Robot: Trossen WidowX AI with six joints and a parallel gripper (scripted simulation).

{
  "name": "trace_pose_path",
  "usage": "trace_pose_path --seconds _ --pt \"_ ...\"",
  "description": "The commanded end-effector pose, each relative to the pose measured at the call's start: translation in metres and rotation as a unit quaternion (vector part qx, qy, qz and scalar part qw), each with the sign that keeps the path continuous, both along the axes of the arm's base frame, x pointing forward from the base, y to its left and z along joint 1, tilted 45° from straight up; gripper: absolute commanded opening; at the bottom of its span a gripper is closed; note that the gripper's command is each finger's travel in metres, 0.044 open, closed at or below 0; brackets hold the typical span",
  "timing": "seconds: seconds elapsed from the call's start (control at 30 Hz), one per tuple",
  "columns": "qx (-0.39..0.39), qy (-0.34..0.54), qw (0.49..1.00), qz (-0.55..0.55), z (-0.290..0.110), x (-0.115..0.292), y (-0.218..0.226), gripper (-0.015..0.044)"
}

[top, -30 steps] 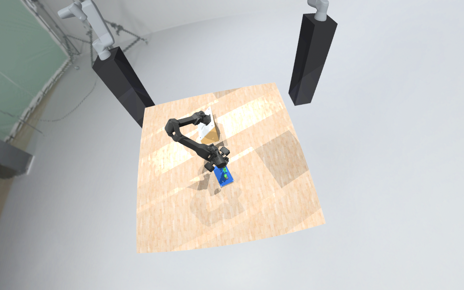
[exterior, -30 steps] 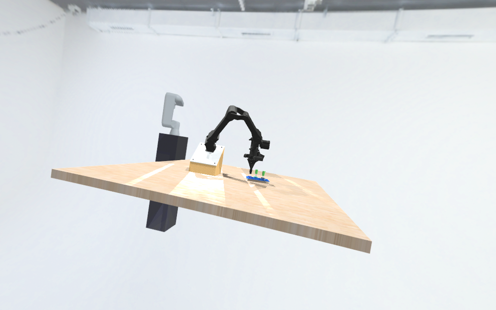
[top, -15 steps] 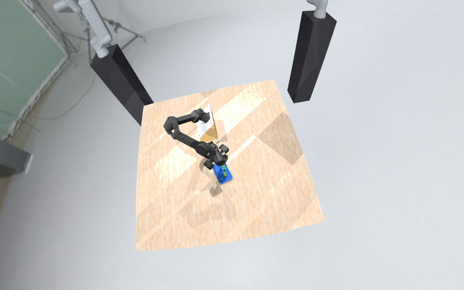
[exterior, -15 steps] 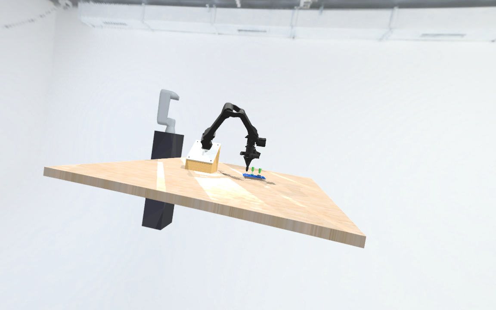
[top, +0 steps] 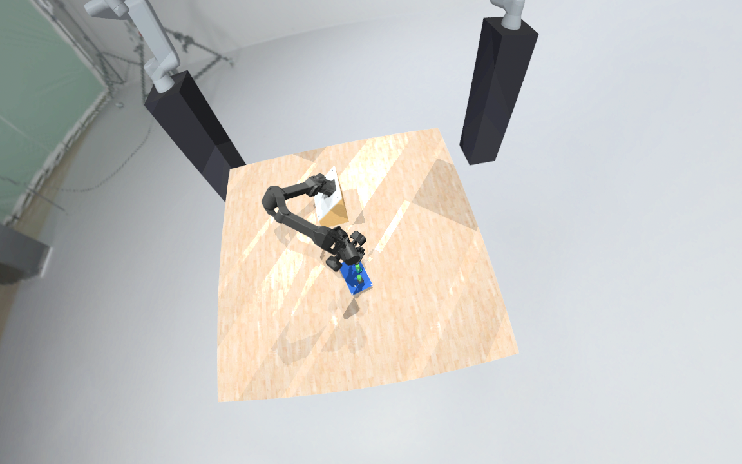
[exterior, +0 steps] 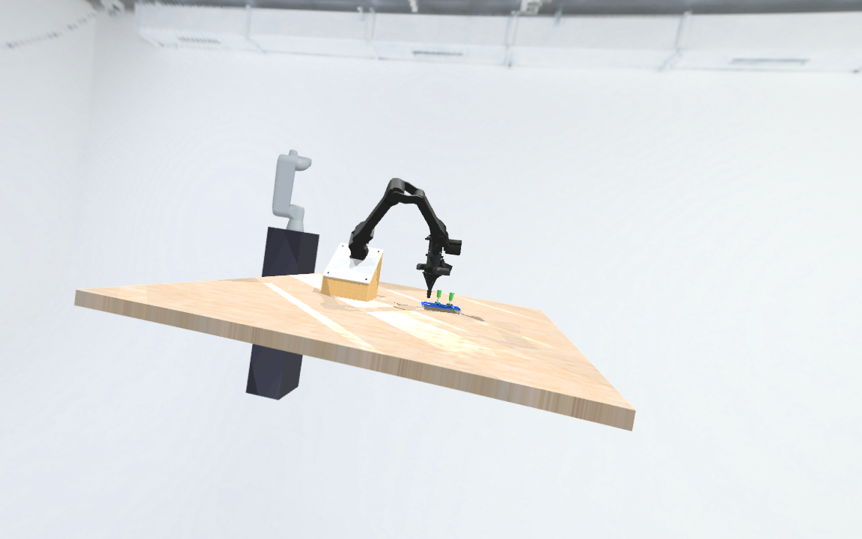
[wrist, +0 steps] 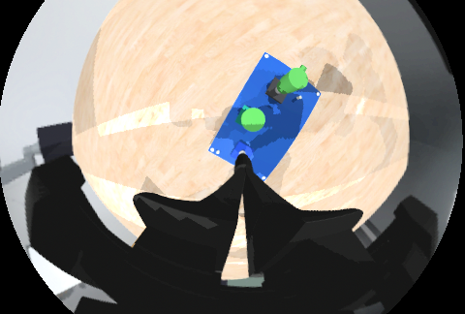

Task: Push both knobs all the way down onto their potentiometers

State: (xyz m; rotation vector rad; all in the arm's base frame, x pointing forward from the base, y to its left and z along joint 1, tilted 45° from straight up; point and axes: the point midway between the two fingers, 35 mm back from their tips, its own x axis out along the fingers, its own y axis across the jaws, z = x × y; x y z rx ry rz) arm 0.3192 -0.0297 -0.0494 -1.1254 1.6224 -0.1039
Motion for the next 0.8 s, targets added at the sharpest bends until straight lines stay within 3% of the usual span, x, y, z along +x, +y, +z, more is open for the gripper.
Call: trace_pose_path --seconds 0.0,0.77 --pt "-0.002 0.001 1.000 -0.010 -0.0088 0.0009 -0.0115 0.0000" --pt "-0.002 0.001 1.000 -0.010 -0.0126 0.0011 -0.0152 0.0000"
